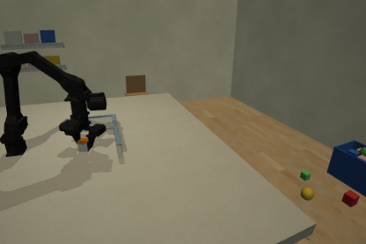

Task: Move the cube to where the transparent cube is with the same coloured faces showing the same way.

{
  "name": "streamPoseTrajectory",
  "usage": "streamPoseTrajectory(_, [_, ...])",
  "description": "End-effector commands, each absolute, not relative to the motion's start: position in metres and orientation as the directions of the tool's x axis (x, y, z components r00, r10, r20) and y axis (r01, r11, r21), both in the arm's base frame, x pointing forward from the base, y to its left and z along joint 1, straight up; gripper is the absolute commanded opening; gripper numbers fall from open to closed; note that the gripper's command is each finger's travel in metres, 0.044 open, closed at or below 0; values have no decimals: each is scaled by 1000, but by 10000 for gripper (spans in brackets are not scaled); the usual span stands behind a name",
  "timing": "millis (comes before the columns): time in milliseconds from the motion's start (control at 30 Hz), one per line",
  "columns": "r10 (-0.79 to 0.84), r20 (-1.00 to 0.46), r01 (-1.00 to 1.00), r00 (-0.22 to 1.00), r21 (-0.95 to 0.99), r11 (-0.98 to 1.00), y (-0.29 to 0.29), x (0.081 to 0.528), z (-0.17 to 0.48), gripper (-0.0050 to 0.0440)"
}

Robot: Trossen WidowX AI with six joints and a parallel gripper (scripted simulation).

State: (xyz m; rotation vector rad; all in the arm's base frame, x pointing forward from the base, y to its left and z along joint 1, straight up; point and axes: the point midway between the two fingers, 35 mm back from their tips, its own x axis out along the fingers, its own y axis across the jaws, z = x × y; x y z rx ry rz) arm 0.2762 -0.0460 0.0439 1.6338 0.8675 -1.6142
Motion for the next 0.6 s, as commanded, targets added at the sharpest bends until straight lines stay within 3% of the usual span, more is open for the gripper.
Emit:
streamPoseTrajectory(0, [-2,-1000,832,31,27,-554,-47,281,58,280])
streamPoseTrajectory(233, [-4,-1000,831,22,20,-555,-46,276,133,280])
streamPoseTrajectory(567, [-3,-999,832,36,32,-554,-47,279,126,280])
